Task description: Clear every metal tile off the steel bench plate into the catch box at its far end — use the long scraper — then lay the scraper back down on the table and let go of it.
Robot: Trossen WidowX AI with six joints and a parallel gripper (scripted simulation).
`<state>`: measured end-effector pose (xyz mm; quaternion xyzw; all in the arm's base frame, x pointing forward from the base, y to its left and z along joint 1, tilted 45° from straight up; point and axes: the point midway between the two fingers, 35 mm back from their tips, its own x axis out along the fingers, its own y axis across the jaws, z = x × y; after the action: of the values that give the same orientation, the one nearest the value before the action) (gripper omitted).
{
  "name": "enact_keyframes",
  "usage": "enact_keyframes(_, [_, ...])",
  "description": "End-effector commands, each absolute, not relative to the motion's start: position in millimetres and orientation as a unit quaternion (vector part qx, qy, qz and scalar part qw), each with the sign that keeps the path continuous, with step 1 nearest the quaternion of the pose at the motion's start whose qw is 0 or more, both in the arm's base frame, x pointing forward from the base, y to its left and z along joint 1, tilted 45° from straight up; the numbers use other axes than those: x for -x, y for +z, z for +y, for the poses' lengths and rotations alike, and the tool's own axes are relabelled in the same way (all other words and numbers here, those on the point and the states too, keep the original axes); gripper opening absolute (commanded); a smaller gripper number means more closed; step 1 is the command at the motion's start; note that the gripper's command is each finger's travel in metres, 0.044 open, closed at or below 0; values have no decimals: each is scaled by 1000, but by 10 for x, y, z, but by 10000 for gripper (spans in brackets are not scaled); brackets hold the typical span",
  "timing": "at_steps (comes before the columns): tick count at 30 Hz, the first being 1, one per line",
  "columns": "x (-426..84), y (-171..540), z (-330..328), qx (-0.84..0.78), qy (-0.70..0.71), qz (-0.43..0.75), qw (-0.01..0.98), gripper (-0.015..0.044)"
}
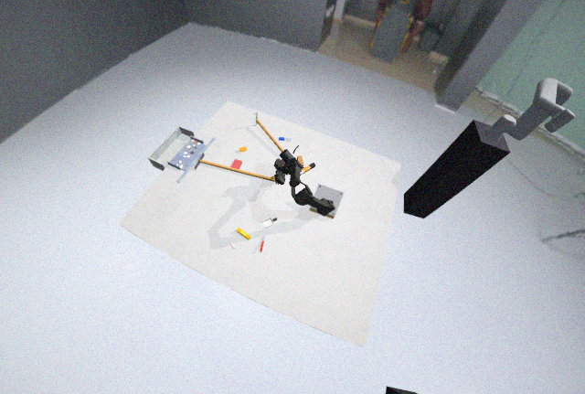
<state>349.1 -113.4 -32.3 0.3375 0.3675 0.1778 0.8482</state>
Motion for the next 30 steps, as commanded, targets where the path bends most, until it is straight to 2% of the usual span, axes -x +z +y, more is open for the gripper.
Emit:
enact_keyframes(1, [-3491, -376, -1238, -339, 163, 371, 849, 0])
enact_keyframes(30, [-3447, -599, -1457, -361, 122, 388, 839, 0])
